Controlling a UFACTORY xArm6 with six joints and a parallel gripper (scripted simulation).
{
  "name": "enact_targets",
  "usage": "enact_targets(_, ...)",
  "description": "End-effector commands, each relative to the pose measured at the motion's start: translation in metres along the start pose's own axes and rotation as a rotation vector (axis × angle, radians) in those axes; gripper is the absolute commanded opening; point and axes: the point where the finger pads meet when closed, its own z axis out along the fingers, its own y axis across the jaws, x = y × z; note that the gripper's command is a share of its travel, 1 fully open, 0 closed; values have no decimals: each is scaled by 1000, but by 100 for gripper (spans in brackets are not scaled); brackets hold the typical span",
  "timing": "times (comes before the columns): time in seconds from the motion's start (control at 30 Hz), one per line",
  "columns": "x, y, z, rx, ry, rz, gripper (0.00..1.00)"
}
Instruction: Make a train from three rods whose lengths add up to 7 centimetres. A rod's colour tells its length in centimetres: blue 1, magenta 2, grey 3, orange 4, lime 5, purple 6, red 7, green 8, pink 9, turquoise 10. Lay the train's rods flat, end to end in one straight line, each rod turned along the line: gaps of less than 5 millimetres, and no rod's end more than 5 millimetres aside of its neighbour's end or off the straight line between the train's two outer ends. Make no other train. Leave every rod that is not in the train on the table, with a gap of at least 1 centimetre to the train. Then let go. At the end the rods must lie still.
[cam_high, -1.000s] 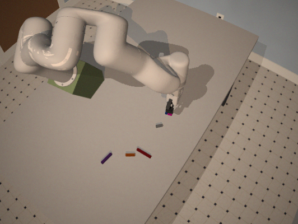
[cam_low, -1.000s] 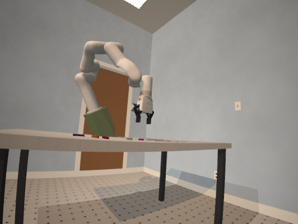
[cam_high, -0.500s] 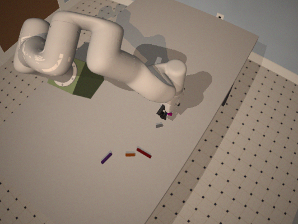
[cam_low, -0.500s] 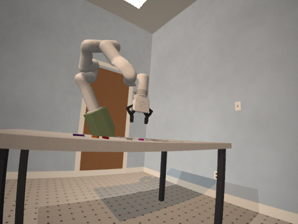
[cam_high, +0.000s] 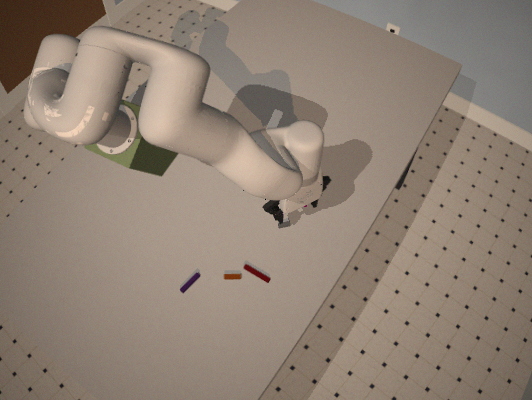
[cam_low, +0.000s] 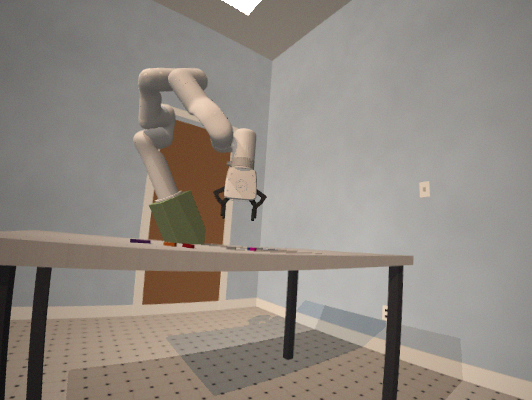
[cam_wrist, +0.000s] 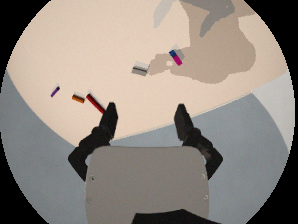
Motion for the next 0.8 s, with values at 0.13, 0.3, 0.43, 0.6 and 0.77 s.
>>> enact_targets(0.13, -13, -21, 0, -11, -17, 243, 100)
enact_targets(0.3, -19, -34, 2, -12, -16, 382, 100)
enact_targets(0.43, -23, -44, 3, -13, -16, 482, 100)
enact_targets(0.6, -27, -56, 4, -14, -15, 608, 100)
enact_targets(0.77, -31, -68, 5, -15, -14, 733, 100)
